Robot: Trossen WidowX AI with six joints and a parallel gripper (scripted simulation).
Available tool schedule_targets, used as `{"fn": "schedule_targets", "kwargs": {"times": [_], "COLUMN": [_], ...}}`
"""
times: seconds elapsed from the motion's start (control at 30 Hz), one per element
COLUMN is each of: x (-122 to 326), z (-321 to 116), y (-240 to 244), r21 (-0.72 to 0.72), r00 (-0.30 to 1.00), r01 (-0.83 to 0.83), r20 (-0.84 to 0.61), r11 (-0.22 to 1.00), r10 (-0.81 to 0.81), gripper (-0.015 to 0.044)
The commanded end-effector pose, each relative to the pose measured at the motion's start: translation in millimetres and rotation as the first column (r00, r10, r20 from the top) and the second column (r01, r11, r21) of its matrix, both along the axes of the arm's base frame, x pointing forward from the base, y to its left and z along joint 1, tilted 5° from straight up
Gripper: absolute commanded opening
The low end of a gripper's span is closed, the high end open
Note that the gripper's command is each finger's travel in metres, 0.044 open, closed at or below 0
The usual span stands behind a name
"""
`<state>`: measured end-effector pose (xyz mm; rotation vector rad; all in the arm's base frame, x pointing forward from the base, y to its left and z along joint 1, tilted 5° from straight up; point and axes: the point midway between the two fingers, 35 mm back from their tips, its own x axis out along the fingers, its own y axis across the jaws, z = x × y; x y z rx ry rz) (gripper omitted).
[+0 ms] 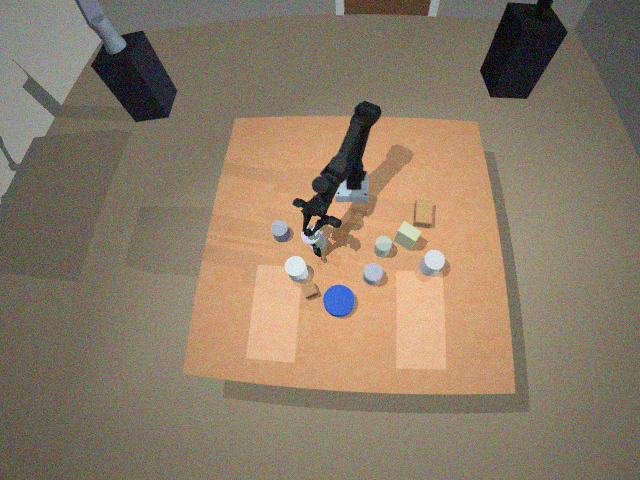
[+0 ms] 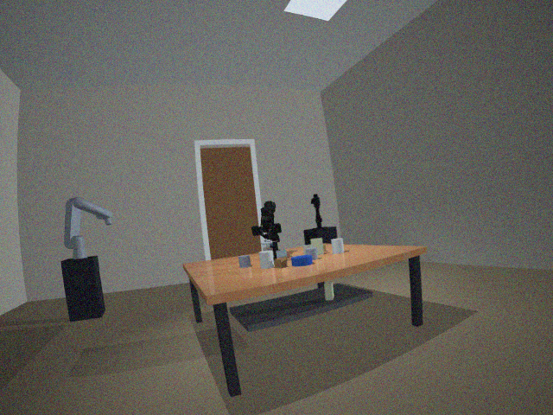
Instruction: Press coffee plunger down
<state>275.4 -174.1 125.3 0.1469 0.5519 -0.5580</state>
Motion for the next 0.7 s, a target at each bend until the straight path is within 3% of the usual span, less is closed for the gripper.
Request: {"fn": "schedule_targets", "kwargs": {"times": [0.0,0.67], "x": [-0.7,2.0], "z": [-7.5,-6.5], "y": [0.3,-1.5], "r21": [0.009,0.009], "r00": [1.000,1.000], "r01": [-0.004,-0.004], "r20": [-0.025,-0.025], "r11": [1.000,1.000], "r10": [0.004,0.004], "gripper": [0.0120,0.0120]}}
